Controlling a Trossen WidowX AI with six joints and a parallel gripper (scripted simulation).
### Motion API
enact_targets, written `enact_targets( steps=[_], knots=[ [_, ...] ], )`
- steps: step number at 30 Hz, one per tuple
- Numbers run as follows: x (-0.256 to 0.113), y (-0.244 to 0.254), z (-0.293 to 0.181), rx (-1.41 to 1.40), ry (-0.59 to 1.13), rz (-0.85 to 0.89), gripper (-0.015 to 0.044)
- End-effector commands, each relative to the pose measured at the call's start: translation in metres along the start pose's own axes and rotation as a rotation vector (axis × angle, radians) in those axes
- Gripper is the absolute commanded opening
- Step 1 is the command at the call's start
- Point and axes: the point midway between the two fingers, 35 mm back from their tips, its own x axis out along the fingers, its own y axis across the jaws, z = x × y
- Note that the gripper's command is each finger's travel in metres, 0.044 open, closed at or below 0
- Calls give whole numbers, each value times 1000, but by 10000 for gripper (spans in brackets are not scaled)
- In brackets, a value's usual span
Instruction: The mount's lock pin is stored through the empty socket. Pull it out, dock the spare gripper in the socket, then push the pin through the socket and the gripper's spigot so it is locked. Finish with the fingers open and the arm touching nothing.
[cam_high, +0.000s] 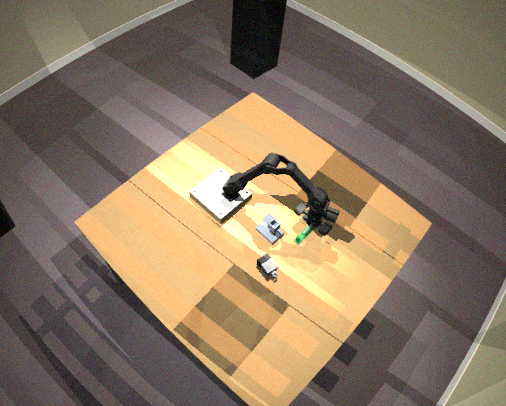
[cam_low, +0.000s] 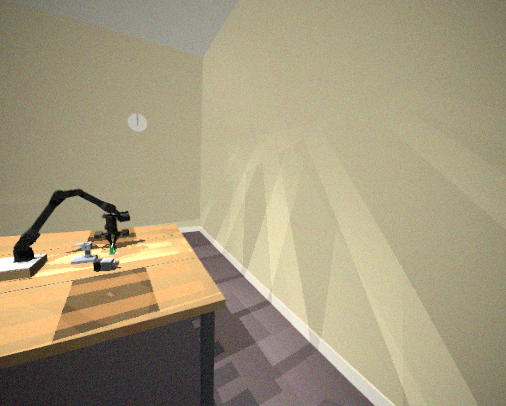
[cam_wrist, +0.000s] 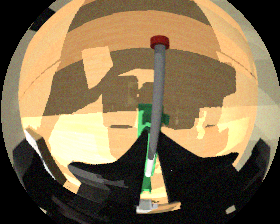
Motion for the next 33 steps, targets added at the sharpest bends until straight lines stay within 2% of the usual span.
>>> enact_targets(
  steps=[1,9,28,33],
  knots=[
    [2,0,-1,4,4,2,3],
    [1,0,-1,3,3,2,0],
    [-28,3,2,9,9,28,0],
    [-25,4,1,12,11,33,0]
  ],
)
